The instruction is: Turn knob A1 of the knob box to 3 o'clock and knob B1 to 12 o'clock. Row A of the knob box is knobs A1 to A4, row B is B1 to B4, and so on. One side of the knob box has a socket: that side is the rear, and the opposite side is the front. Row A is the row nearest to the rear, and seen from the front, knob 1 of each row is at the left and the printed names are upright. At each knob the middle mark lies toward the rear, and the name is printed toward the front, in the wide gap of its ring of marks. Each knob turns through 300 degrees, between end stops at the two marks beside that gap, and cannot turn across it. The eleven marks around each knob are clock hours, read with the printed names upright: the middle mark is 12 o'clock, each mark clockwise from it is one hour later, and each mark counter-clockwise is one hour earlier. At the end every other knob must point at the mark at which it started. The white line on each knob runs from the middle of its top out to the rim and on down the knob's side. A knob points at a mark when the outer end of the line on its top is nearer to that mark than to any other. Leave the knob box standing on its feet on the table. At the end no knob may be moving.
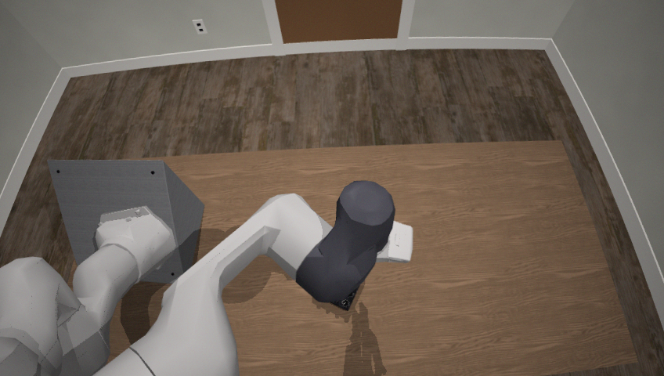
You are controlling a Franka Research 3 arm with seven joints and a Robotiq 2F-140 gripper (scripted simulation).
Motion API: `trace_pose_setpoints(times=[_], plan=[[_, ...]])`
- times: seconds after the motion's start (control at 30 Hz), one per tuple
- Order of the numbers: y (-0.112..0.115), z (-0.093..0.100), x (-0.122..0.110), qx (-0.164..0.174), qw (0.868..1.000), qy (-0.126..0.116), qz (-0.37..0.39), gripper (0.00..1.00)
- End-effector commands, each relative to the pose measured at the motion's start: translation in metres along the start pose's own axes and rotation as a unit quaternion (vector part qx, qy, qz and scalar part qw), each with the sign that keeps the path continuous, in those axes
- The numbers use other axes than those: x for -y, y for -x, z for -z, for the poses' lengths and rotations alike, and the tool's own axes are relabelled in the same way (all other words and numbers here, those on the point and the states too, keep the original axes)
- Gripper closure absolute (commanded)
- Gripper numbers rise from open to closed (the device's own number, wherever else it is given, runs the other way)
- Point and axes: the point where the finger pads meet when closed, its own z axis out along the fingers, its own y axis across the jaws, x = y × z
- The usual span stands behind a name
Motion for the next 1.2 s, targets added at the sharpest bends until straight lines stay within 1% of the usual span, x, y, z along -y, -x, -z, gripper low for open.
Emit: trace_pose_setpoints(times=[0.0, 0.3, 0.37, 0.4, 0.83, 1.17], plan=[[-0.0024, 0.0017, -0.0009, 0.002, 0.997, 0.003, 0.078, 0.88], [-0.0026, 0.0035, -0.001, 0.002, 0.989, 0.003, 0.146, 0.88], [-0.0026, 0.0035, -0.001, 0.002, 0.989, 0.003, 0.146, 0.88], [-0.0027, 0.004, -0.001, 0.002, 0.986, 0.002, 0.166, 0.88], [-0.0033, 0.0068, -0.001, 0.001, 0.965, 0.002, 0.262, 0.88], [-0.0033, 0.0068, -0.001, 0.001, 0.964, 0.002, 0.265, 0.88]])
